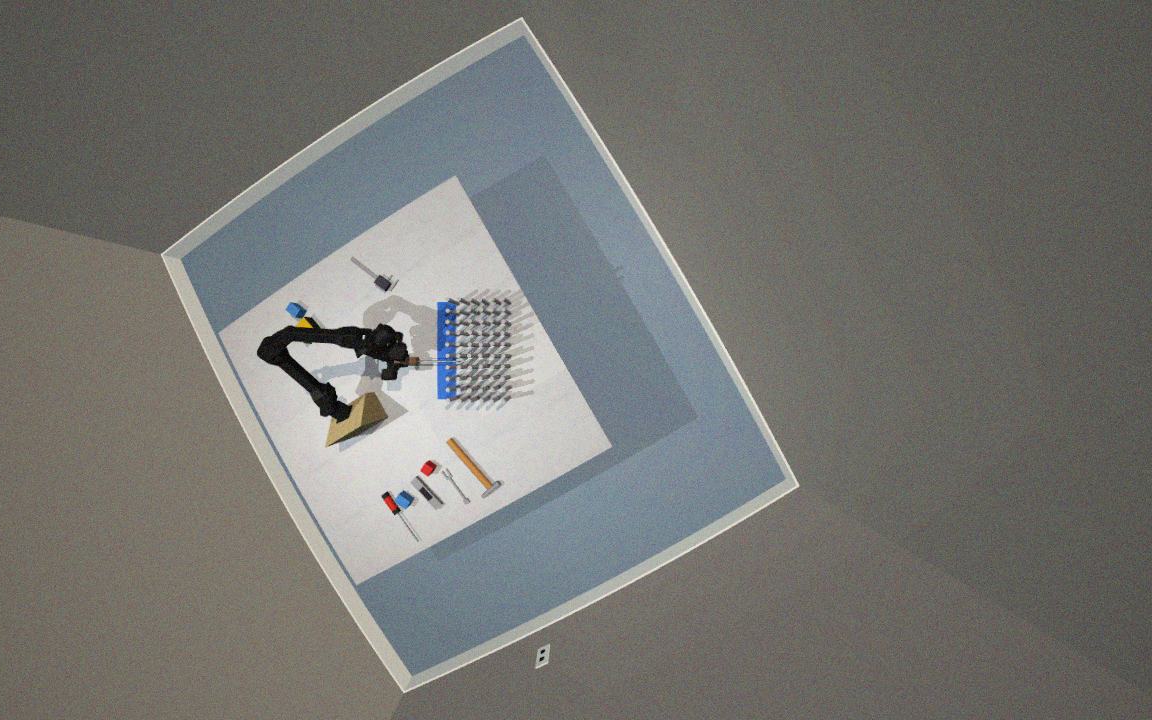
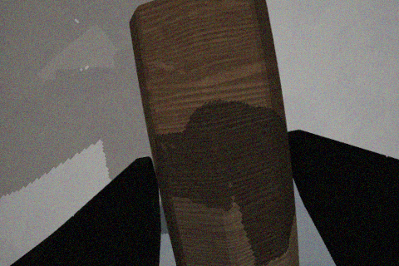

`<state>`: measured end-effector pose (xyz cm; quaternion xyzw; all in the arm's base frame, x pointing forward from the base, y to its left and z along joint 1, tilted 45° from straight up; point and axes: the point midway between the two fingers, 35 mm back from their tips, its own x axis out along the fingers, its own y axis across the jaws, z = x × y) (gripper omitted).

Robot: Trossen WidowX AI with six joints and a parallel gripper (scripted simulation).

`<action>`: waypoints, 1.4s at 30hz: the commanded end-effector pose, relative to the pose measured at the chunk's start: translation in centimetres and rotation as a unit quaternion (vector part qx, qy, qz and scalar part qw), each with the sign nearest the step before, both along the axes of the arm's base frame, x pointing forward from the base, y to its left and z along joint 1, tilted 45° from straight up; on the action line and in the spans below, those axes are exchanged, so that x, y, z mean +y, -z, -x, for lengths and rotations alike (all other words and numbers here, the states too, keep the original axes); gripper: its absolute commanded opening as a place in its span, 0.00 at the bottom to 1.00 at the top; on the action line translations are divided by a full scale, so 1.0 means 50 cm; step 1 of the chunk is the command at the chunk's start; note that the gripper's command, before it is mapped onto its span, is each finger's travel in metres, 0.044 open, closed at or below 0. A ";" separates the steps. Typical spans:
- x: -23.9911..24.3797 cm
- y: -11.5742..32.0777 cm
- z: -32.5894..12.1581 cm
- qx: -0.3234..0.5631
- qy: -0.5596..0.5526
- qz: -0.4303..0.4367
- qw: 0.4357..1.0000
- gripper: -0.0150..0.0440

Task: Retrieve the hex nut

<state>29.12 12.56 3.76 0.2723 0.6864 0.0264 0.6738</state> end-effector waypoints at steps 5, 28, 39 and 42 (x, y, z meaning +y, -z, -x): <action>-0.002 0.001 -0.014 -0.005 -0.002 0.000 1.000 0.25; -0.008 0.011 -0.042 -0.005 -0.002 0.000 1.000 0.25; -0.010 0.016 -0.055 -0.005 -0.002 0.000 1.000 0.25; -0.011 0.017 -0.059 -0.005 -0.002 0.000 1.000 0.25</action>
